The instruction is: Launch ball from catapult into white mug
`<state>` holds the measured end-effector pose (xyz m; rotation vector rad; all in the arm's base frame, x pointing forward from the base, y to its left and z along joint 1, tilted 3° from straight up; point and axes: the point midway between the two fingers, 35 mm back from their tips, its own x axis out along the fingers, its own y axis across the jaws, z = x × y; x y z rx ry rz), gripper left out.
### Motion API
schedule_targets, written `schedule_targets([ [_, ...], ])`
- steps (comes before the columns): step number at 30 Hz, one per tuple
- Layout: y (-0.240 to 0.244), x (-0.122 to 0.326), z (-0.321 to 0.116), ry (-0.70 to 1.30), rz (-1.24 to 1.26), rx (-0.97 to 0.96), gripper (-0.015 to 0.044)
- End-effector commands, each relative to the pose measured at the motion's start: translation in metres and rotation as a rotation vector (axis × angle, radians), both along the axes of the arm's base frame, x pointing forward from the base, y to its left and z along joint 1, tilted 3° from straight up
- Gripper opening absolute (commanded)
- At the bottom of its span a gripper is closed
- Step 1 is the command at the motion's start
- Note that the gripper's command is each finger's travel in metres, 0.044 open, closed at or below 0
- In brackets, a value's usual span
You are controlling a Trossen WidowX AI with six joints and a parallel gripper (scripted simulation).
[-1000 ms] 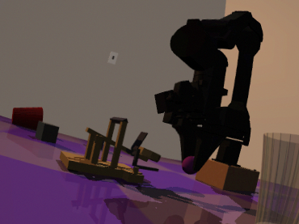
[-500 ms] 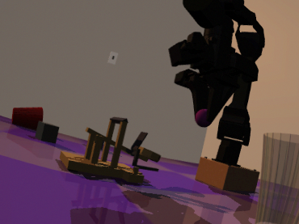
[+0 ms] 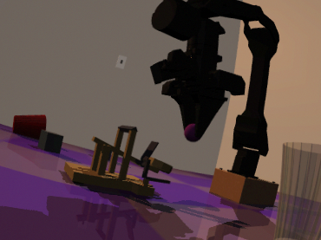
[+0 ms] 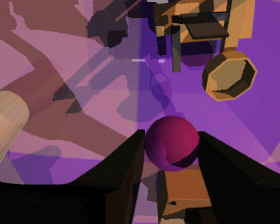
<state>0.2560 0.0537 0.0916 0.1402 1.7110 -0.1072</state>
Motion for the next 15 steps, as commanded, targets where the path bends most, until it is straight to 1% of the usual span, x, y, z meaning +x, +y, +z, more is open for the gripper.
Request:
schedule_targets([
  [1, -0.017, 0.004, -0.007, 0.051, 0.031, 0.007, 0.0000],
  [11, -0.064, 0.008, -0.024, 0.192, 0.128, 0.053, 0.0000],
  [15, -0.066, 0.008, -0.025, 0.201, 0.135, 0.058, 0.0000],
])
